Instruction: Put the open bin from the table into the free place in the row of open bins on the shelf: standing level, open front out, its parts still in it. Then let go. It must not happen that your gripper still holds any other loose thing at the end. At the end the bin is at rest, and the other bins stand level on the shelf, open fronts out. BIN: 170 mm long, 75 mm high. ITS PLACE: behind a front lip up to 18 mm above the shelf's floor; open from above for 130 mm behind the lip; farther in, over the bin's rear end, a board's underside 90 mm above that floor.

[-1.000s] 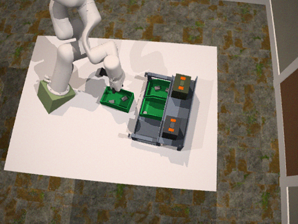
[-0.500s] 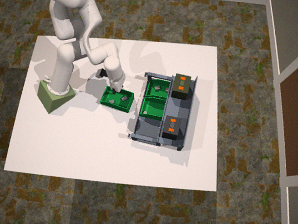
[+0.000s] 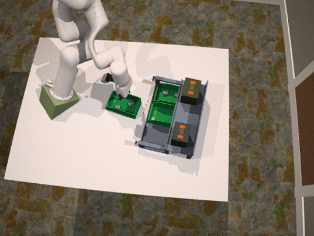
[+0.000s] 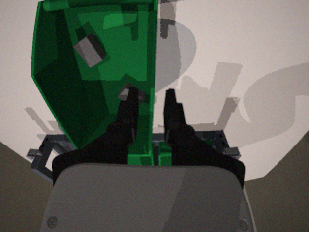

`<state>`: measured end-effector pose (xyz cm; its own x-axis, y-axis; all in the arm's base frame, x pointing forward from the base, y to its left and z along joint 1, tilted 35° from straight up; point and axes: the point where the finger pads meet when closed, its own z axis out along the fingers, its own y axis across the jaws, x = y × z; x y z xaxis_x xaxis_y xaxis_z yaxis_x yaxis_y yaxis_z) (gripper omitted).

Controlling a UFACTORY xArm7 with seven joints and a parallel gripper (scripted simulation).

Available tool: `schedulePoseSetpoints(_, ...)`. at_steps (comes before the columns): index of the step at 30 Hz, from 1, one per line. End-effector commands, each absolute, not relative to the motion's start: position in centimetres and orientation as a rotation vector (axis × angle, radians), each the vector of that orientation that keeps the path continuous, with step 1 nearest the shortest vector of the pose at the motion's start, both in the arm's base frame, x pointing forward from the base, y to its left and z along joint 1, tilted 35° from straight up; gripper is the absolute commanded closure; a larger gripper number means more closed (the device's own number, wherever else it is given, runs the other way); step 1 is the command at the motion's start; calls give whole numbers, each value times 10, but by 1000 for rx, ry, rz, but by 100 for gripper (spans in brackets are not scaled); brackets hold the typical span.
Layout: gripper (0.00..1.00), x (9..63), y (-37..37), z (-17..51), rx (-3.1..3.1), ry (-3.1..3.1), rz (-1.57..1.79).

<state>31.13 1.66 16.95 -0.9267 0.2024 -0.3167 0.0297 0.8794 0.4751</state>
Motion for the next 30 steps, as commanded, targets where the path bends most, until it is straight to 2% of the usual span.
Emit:
schedulePoseSetpoints(1,72,313,16,170,172,2685,670)
schedulePoseSetpoints(30,72,321,26,151,173,2685,670)
